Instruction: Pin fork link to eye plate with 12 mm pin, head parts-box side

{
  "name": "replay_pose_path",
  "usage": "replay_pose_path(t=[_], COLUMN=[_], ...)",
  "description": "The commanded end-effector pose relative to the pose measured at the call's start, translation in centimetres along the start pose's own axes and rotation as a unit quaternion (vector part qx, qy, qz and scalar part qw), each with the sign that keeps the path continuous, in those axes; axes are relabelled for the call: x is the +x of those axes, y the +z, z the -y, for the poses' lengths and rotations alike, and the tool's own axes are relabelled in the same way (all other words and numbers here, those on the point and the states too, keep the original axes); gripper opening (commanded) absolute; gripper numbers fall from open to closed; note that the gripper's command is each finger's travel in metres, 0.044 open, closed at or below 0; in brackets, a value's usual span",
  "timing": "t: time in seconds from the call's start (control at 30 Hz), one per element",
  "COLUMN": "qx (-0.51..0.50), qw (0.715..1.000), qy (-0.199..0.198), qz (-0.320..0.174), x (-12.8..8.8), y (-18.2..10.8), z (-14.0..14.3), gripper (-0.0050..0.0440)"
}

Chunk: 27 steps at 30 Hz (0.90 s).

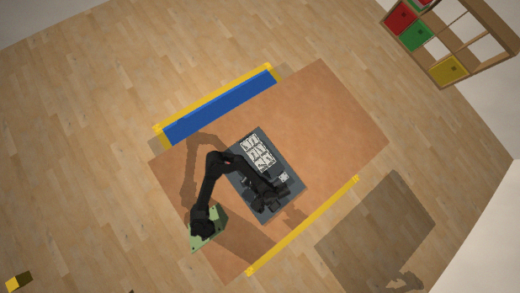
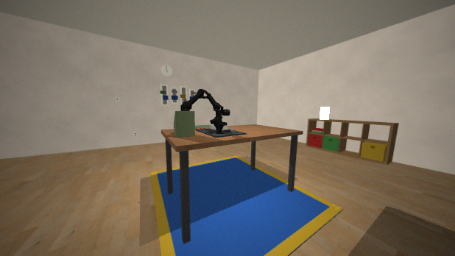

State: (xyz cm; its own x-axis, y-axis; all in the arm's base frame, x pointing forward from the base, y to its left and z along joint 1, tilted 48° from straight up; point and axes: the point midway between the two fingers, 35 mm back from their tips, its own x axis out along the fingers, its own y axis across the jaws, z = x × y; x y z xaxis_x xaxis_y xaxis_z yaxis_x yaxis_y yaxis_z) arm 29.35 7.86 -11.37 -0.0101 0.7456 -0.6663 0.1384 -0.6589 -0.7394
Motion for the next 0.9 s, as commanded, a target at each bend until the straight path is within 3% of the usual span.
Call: replay_pose_path(t=[0.0, 0.87], qx=[0.018, 0.039], qw=[1.0, 0.999], qy=[0.001, 0.002], qz=[0.002, 0.003], x=[0.09, 0.11], y=[0.13, 0.14], z=[-0.12, -0.17], gripper=[0.013, 0.013])
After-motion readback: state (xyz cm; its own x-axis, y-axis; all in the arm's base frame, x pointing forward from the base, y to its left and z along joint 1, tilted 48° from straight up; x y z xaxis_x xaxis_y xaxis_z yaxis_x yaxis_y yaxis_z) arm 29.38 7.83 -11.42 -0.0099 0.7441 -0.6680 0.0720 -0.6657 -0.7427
